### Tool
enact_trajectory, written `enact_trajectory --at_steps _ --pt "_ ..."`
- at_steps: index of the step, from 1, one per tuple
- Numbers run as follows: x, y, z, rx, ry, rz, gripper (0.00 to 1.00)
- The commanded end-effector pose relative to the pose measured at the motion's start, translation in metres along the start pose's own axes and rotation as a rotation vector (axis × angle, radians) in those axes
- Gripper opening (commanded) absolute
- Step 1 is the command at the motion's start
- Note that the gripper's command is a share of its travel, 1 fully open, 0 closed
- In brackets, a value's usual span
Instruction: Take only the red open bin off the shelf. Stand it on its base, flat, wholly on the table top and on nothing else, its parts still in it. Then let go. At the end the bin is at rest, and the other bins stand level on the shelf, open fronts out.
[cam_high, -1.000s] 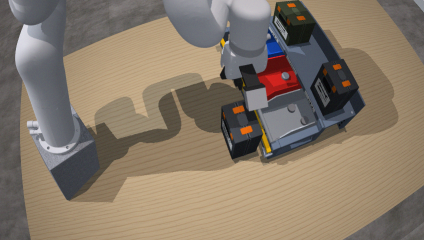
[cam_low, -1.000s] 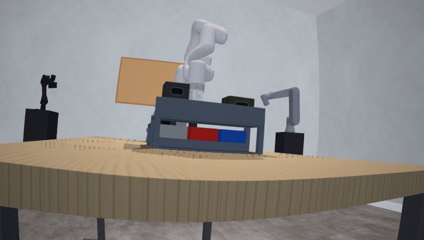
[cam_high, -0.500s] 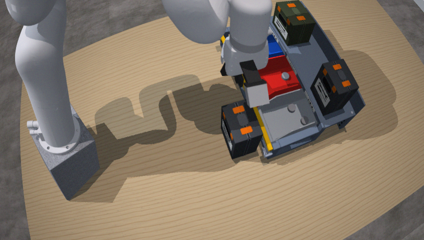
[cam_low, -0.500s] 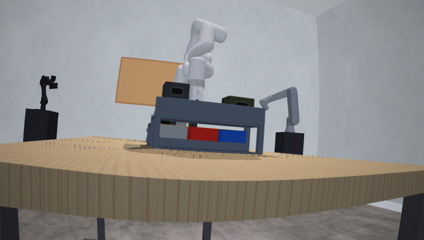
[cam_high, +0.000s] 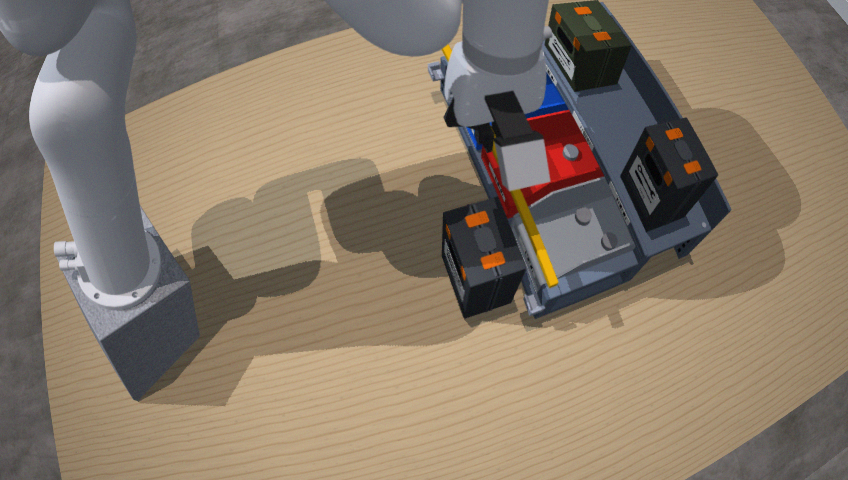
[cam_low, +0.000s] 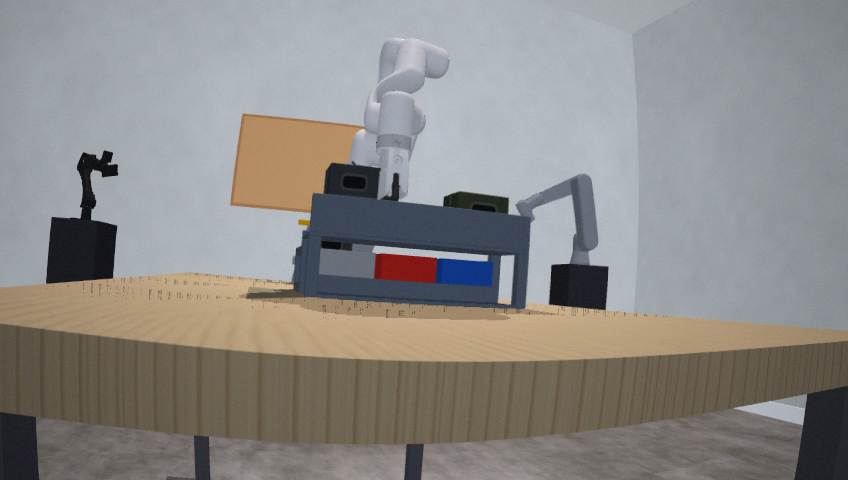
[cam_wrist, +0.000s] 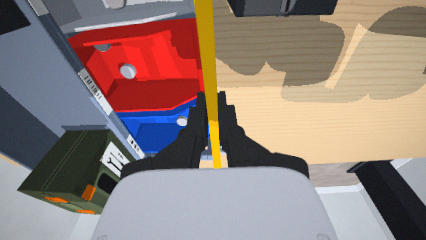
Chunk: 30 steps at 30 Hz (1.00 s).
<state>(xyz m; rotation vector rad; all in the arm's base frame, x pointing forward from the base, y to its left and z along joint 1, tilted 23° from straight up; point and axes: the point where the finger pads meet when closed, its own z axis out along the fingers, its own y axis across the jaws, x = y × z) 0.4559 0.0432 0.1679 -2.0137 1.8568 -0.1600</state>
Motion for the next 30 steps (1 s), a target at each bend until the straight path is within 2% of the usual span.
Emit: enact_trajectory --at_steps 1,8,13,25,30 --pt "-0.001 0.003 -0.003 -0.009 -0.002 0.001 0.0" --pt "-0.001 0.003 -0.003 -0.009 -0.002 0.001 0.0" --pt "-0.001 0.002 -0.038 -0.009 -0.002 0.001 0.0" --pt "-0.001 0.002 -0.038 -0.009 -0.002 0.001 0.0" --pt "-0.001 0.002 -0.029 -0.009 -0.002 0.001 0.0"
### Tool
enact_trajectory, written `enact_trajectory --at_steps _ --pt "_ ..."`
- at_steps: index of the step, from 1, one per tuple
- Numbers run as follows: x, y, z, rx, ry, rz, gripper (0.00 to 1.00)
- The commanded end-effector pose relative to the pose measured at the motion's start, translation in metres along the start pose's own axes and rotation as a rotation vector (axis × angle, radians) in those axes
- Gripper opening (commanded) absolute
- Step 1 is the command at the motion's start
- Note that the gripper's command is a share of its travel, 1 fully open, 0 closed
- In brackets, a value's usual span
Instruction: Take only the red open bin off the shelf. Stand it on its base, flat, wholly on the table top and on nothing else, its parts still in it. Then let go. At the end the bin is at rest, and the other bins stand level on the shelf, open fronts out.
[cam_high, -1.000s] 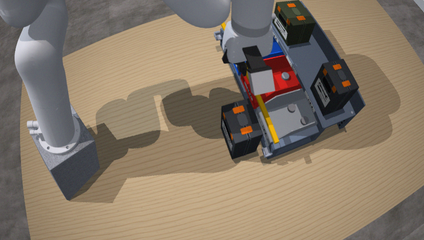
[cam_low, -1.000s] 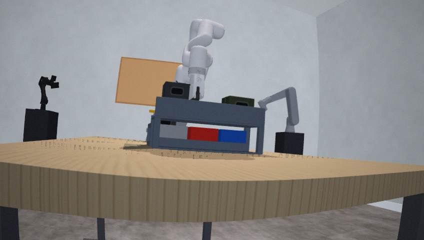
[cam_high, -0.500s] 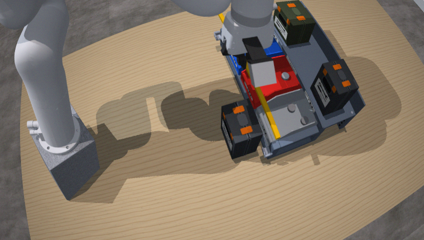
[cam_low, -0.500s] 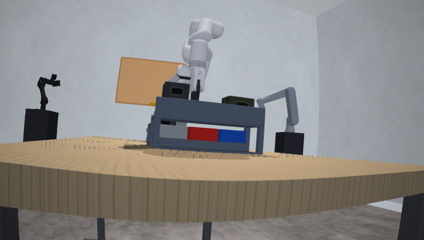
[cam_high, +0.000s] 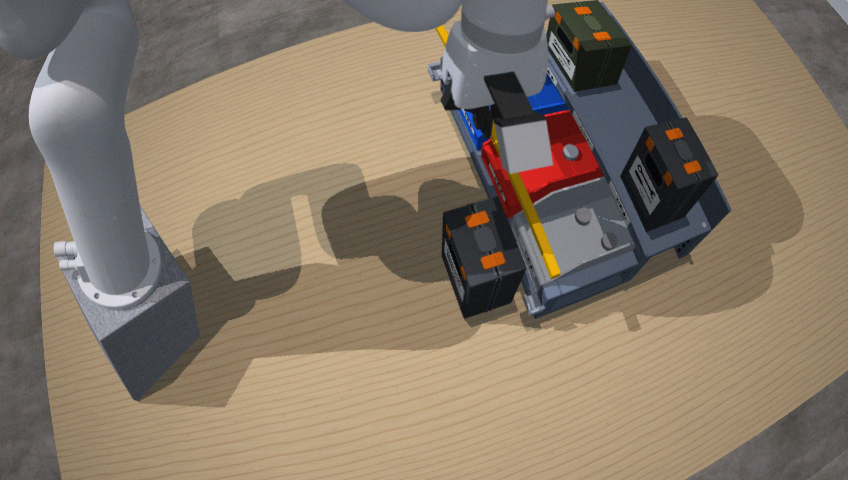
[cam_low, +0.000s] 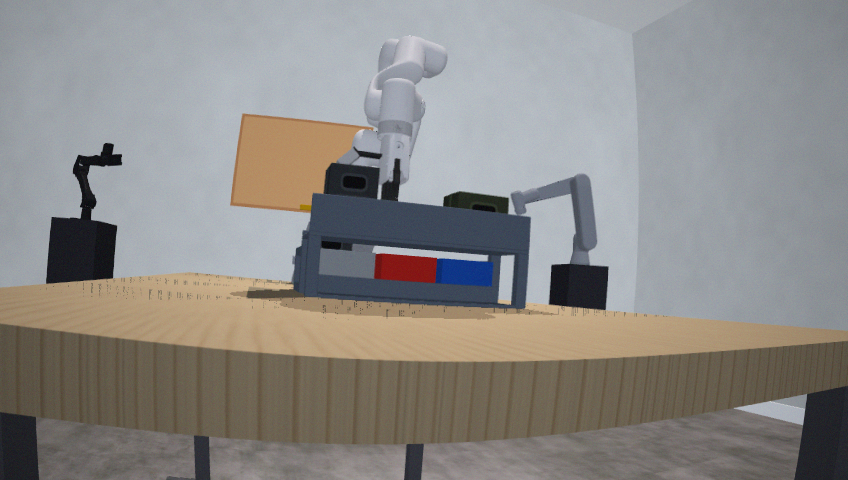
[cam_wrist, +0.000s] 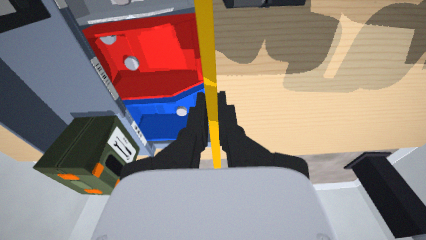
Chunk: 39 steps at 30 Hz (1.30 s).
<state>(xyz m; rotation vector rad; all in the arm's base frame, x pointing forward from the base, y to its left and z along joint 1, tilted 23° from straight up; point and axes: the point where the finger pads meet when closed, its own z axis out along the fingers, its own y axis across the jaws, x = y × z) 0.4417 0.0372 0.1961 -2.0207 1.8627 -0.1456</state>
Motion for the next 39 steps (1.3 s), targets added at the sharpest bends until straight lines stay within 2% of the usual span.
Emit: enact_trajectory --at_steps 1,39 --pt "-0.0001 -0.0017 0.0031 0.004 0.0 -0.001 0.0" --pt "-0.0001 -0.0013 0.011 0.004 0.0 -0.001 0.0"
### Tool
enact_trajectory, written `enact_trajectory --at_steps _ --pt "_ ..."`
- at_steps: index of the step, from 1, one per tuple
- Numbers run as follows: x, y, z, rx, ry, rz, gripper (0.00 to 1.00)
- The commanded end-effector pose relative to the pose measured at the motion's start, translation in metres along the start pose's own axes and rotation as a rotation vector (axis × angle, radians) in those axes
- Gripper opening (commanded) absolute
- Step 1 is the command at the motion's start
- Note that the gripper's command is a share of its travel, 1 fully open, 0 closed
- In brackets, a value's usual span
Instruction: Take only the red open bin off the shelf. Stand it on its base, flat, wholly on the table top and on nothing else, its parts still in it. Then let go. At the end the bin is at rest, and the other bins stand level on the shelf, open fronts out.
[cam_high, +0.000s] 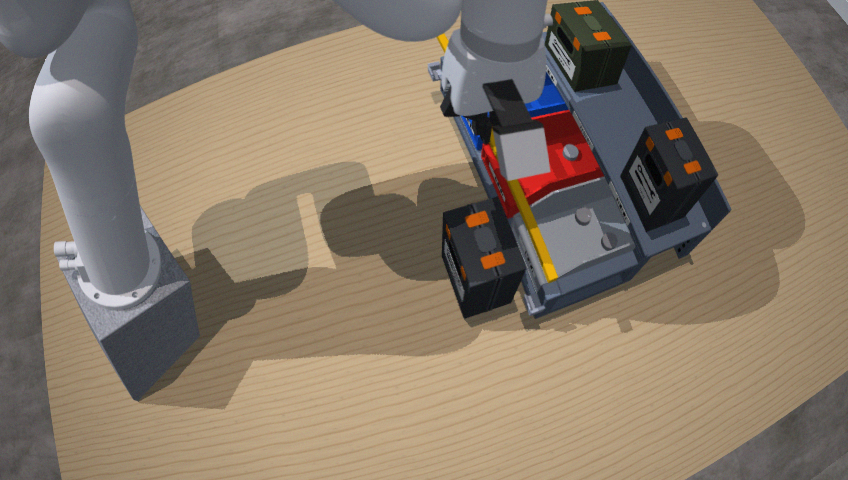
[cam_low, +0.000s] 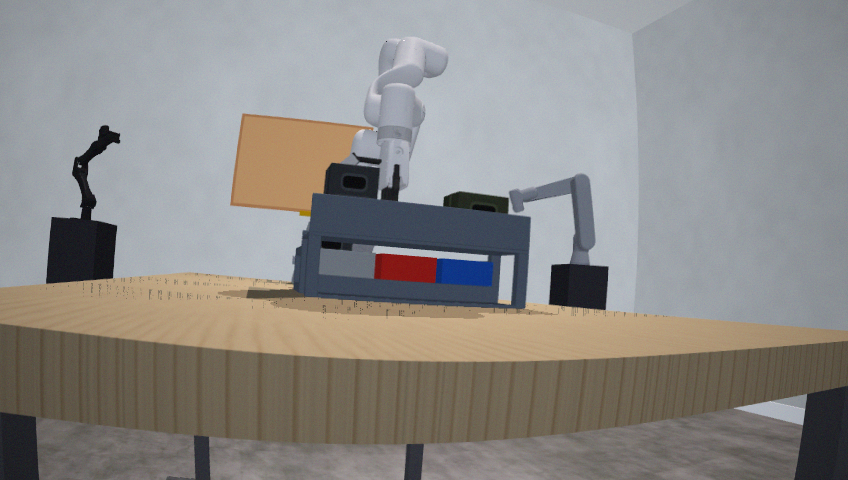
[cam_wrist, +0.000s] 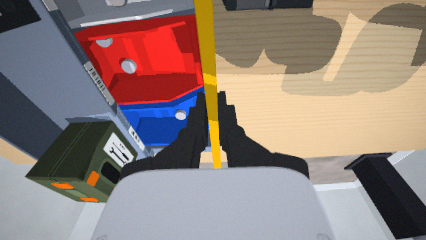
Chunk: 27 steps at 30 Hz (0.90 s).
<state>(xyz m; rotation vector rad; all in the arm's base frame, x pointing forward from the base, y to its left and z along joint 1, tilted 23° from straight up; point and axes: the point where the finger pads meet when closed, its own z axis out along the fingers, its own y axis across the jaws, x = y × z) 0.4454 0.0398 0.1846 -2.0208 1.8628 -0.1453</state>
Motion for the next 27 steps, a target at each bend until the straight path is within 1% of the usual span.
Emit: enact_trajectory --at_steps 1,7,12,24,27 --pt "0.0 -0.002 -0.001 0.005 0.0 -0.001 0.0" --pt "0.0 -0.002 -0.001 0.005 0.0 -0.001 0.0" --pt "0.0 0.038 -0.001 0.004 0.0 -0.001 0.0" --pt "0.0 0.038 -0.001 0.004 0.0 -0.001 0.0" --pt "0.0 0.062 -0.001 0.005 0.0 -0.001 0.0"
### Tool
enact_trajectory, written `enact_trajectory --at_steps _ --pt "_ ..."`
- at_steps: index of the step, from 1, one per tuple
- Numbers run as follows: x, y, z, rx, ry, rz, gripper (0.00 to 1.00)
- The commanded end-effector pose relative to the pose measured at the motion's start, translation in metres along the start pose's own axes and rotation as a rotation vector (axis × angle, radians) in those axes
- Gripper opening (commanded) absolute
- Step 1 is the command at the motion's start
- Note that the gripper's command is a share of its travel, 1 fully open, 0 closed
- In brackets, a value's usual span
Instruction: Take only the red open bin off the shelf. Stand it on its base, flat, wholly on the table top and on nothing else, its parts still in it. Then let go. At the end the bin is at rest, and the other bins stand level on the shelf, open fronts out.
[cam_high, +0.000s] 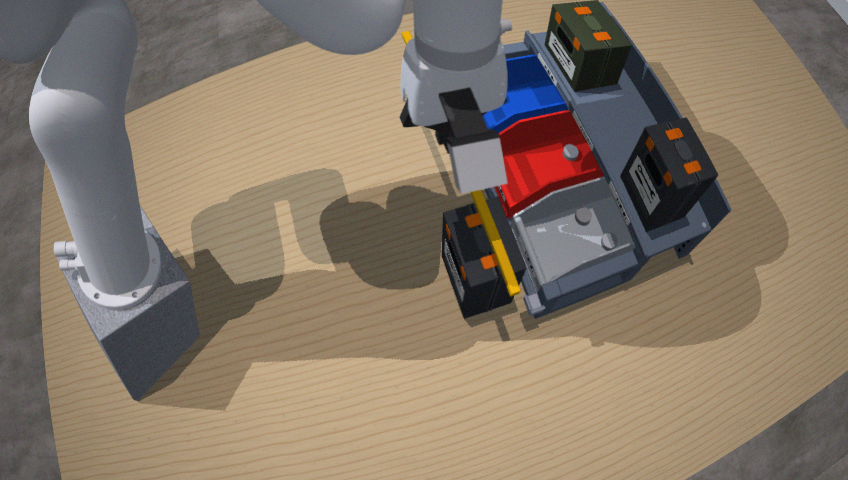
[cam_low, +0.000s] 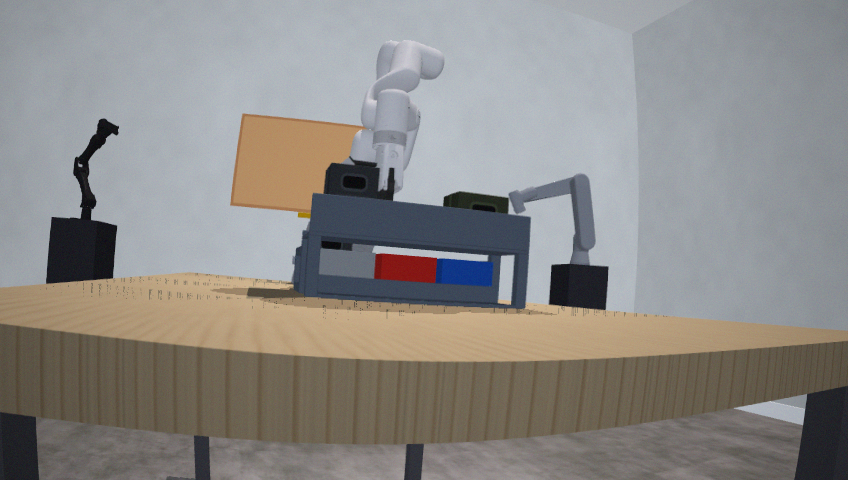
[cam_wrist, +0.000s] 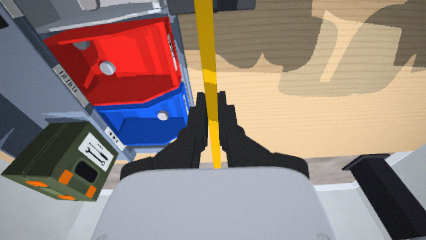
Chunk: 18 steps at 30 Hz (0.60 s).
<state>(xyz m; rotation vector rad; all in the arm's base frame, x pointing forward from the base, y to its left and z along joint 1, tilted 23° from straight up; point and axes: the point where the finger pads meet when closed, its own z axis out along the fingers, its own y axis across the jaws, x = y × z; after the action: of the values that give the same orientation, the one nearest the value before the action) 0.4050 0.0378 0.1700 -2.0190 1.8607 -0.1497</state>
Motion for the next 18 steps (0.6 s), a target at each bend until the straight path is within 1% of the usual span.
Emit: enact_trajectory --at_steps 1,2,14,18 --pt "0.0 0.027 0.0 0.0 0.0 0.0 0.0" --pt "0.0 0.035 0.0 0.0 0.0 0.0 0.0" --pt "0.0 0.035 0.0 0.0 0.0 0.0 0.0" --pt "0.0 0.066 0.0 0.0 0.0 0.0 0.0"
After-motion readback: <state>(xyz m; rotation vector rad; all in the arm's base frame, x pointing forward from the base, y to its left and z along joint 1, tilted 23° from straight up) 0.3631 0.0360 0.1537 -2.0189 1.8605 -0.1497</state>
